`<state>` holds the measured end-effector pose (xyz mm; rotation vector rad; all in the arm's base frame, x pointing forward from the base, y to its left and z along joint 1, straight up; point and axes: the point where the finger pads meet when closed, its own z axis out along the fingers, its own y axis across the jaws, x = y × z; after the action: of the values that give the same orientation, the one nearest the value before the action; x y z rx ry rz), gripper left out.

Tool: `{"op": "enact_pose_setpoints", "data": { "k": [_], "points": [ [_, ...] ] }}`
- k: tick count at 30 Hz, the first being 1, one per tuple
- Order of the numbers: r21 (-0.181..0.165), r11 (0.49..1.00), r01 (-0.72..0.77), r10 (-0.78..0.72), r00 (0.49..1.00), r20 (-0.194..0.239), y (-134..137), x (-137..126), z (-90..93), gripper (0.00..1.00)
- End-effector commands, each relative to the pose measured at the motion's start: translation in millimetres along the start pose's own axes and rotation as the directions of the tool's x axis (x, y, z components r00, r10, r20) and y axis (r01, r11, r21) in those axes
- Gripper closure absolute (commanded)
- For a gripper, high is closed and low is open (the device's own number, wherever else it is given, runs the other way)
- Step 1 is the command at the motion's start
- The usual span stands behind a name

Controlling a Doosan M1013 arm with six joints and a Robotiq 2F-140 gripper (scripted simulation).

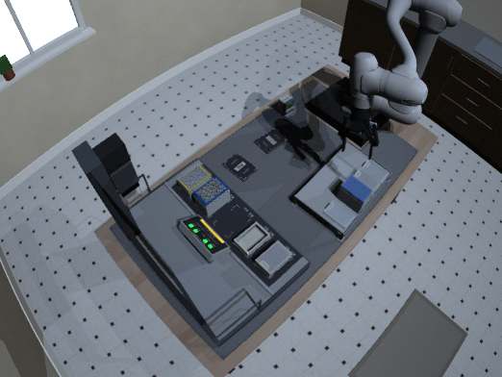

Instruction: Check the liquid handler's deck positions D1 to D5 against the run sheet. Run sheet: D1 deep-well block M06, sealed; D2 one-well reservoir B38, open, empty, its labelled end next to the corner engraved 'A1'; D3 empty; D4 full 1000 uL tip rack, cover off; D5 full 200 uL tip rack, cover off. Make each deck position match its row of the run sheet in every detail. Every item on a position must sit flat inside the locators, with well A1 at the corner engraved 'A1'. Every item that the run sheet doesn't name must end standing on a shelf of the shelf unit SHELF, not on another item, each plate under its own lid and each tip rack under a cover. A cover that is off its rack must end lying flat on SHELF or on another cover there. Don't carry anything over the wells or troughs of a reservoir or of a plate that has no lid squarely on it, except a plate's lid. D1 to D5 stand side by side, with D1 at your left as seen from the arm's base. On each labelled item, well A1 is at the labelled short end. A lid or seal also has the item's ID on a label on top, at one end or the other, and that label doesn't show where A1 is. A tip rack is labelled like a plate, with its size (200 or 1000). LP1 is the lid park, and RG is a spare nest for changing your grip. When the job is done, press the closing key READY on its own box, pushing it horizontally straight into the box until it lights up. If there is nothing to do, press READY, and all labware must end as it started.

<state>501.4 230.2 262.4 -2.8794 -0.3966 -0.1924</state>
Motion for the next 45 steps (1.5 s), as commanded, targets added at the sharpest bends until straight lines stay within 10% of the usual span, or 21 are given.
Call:
{"op": "enact_pose_setpoints", "data": {
  "k": [1,18,45],
  "points": [
    [-0.058,0.996,-0.063,0.065,0.997,0.034,15.0,13.8,-1.7,0.21],
    [-0.245,0.937,-0.250,0.282,0.954,0.105,75.8,62.1,-5.5,0.21],
    [-0.242,0.940,-0.243,0.275,0.955,0.108,163.5,135.5,-9.9,0.21]
  ]
}}
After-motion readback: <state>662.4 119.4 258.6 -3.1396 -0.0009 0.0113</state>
